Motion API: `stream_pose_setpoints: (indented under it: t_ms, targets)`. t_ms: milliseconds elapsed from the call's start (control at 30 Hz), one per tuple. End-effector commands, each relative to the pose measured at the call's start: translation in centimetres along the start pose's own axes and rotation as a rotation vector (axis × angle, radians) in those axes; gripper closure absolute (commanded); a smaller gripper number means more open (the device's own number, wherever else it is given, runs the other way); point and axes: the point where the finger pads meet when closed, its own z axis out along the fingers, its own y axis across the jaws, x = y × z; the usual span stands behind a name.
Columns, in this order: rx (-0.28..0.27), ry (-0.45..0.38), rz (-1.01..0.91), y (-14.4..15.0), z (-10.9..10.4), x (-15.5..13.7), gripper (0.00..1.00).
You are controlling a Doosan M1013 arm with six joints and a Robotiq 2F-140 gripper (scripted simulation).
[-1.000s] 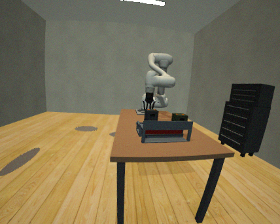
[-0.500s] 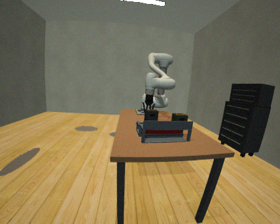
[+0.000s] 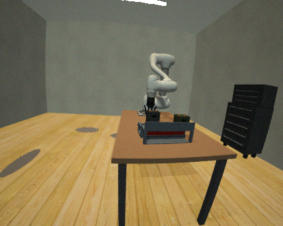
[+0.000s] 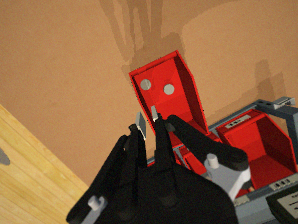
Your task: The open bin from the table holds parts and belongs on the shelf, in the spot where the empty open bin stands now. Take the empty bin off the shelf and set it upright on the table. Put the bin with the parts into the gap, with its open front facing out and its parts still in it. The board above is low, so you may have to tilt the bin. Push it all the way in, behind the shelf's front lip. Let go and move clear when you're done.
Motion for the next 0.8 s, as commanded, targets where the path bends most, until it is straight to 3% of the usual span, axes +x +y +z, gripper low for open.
stream_pose_setpoints:
  t_ms: [0, 700, 733, 767]
  targets:
    - [-0.004, 0.001, 0.004, -0.1, 0.55, 0.12, 0.76]
    - [-0.004, 0.001, 0.004, -0.1, 0.68, 0.12, 0.76]
    - [-0.004, 0.001, 0.004, -0.1, 0.68, 0.12, 0.9]
    - [-0.004, 0.001, 0.004, -0.1, 0.68, 0.12, 0.9]
